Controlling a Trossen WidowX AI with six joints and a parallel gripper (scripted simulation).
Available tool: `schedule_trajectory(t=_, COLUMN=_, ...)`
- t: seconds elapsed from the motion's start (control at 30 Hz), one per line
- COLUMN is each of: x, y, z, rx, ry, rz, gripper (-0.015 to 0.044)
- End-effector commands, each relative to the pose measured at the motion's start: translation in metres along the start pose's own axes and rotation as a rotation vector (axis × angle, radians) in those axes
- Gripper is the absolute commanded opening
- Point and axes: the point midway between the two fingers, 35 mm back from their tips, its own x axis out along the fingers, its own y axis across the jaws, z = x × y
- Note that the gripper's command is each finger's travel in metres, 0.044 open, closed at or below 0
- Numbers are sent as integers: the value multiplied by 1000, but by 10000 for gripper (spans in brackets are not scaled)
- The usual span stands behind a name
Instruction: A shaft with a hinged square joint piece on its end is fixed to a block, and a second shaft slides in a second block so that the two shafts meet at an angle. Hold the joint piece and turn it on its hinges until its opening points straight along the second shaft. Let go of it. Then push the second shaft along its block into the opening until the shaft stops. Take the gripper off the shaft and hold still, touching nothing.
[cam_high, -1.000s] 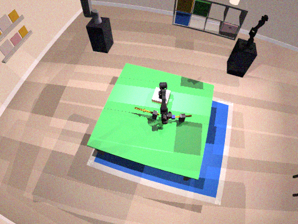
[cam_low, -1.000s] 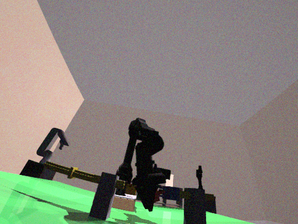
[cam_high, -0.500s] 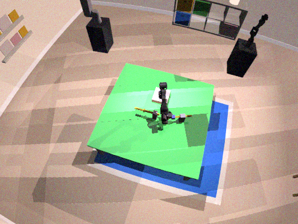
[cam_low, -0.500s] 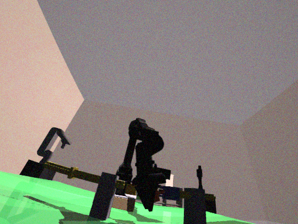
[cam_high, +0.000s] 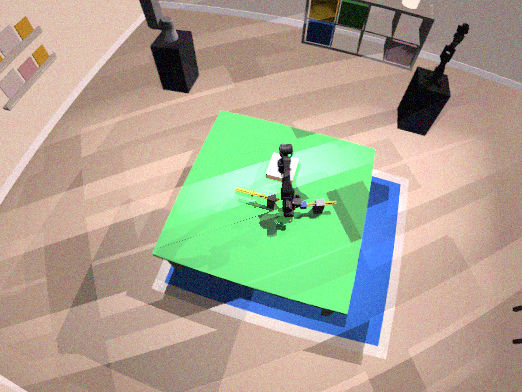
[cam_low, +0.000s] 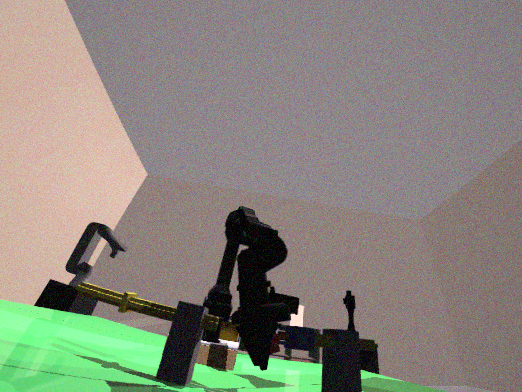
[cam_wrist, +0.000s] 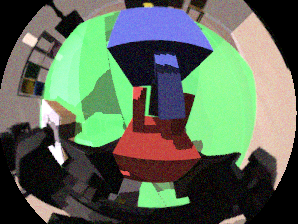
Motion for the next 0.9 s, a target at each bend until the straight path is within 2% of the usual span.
schedule_trajectory(t=0.0, x=0, y=0, z=0, rx=0, ry=0, rz=0, gripper=147)
schedule_trajectory(t=0.1, x=0, y=0, z=0, rx=0, ry=0, rz=0, gripper=147)
schedule_trajectory(t=0.3, x=0, y=0, z=0, rx=0, ry=0, rz=0, gripper=0)
schedule_trajectory(t=0.5, x=0, y=0, z=0, rx=6, ry=10, rz=-1, gripper=0)
schedule_trajectory(t=0.87, x=-8, y=4, z=0, rx=82, ry=158, rz=-12, gripper=0)
